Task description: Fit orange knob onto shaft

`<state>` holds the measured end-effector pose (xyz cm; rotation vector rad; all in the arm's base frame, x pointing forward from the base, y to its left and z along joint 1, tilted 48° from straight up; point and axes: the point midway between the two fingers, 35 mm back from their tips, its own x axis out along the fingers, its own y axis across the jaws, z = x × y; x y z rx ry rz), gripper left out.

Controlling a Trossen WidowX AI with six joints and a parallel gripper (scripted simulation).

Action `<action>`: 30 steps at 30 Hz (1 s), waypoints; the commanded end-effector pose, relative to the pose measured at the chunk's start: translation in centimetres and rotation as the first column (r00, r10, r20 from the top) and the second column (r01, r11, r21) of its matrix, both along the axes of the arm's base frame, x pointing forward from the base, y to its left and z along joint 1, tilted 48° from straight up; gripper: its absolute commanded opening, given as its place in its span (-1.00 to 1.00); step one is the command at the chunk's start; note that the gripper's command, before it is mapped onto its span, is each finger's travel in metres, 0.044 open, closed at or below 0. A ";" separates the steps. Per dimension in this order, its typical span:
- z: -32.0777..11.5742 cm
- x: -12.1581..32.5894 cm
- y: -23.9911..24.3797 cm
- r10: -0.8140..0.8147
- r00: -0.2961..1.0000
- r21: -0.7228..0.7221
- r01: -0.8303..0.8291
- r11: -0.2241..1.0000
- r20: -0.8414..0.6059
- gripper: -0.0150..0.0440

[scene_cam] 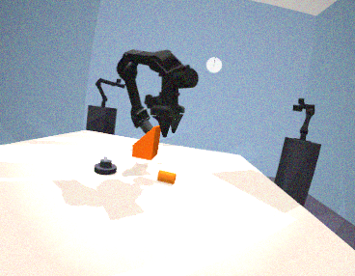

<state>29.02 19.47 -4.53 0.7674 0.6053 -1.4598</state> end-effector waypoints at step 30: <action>-9.5 0.7 -7.6 0.100 0.995 -0.126 -0.098 0.987 0.007 1.00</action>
